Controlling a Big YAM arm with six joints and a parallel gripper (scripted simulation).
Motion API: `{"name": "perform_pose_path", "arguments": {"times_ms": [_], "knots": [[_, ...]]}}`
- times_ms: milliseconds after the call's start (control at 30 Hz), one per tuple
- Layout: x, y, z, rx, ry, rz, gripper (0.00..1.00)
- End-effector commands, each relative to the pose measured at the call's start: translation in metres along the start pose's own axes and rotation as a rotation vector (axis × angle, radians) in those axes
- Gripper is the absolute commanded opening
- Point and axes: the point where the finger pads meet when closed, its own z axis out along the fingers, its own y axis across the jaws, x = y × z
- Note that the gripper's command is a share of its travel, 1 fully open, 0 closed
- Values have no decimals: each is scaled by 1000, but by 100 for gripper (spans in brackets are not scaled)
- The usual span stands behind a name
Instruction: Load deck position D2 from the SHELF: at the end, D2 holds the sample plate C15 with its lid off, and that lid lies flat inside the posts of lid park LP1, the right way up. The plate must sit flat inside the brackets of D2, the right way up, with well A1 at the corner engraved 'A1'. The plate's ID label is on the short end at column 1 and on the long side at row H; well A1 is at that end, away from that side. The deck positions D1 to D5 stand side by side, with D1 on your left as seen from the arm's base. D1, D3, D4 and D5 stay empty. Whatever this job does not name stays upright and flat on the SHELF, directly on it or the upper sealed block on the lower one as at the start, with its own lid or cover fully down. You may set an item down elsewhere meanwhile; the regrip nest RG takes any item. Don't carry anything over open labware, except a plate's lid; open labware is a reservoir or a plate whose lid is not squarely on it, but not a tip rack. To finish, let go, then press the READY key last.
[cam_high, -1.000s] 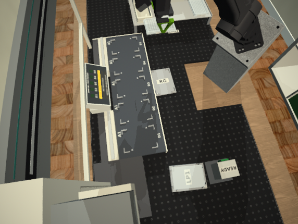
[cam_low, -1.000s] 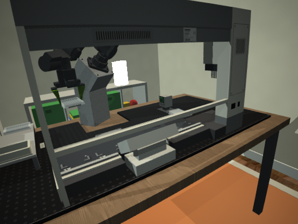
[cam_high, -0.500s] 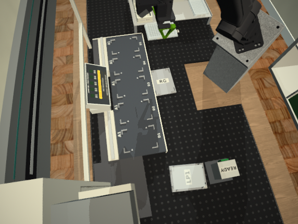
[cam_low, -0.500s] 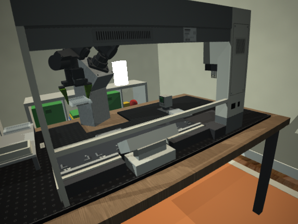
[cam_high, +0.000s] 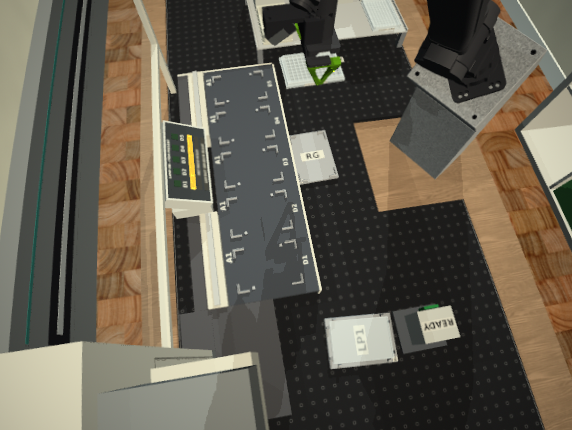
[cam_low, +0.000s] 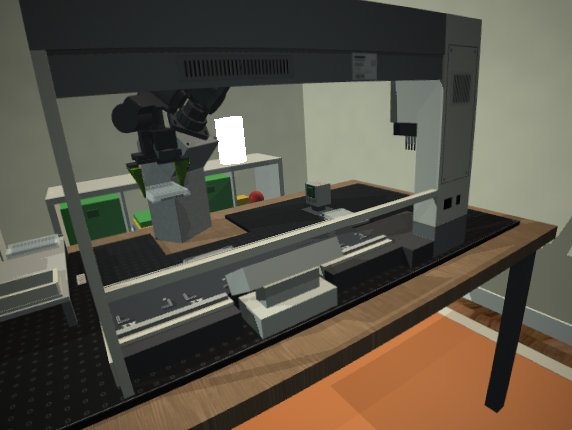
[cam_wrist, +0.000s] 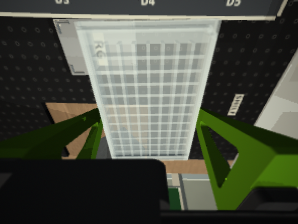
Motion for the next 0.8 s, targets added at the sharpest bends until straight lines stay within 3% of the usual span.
{"name": "perform_pose_path", "arguments": {"times_ms": [0, 767], "knots": [[-7, 6, -3, 18, -20, -1, 0], [-7, 50, -3, 16, -22, 0, 0]]}}
